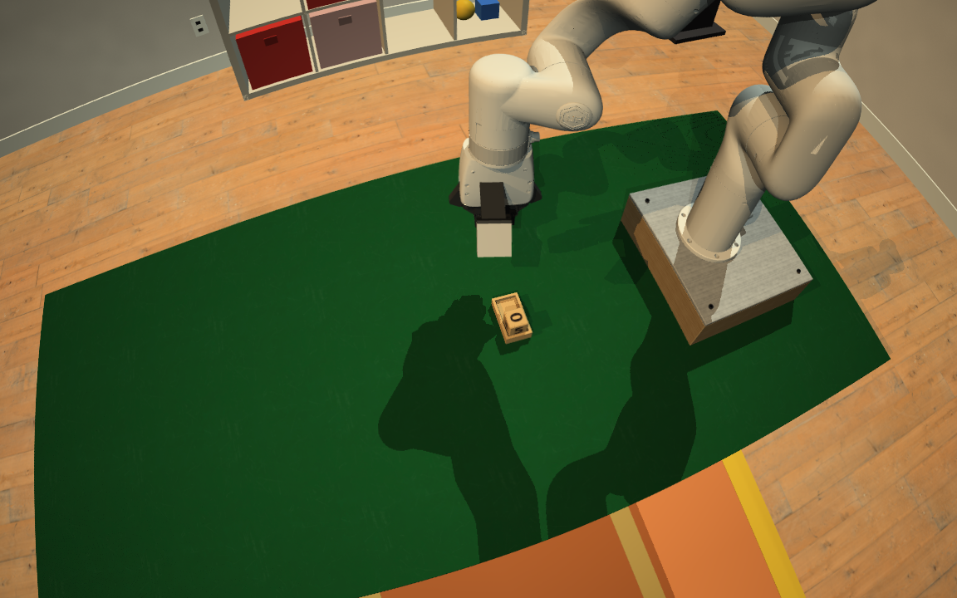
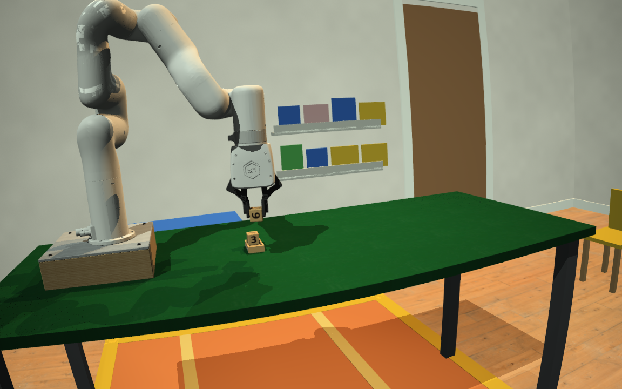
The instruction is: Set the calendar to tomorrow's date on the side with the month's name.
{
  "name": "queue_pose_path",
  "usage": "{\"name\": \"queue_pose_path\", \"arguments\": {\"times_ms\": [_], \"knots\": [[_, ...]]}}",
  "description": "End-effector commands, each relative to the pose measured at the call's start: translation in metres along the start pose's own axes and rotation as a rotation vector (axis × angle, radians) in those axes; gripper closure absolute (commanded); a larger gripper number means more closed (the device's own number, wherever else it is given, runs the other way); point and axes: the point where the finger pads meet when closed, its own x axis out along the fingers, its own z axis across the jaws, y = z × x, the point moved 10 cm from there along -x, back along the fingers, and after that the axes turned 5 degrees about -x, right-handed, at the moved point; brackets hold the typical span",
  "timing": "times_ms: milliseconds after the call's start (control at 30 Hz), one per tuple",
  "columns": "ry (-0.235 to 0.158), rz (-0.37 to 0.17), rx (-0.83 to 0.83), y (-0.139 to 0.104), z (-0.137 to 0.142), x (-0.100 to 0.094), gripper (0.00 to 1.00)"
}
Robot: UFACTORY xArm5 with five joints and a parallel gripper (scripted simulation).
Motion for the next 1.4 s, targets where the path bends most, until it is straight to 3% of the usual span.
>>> {"name": "queue_pose_path", "arguments": {"times_ms": [0,567,1067,1367], "knots": [[-0.003,0.0,0.011,0.0,0.001,-0.001,0.73],[-0.004,0.0,0.011,0.0,0.001,0.006,0.73],[-0.004,0.0,0.01,-0.001,0.001,0.072,0.73],[-0.004,0.0,0.01,-0.002,0.001,0.092,0.73]]}}
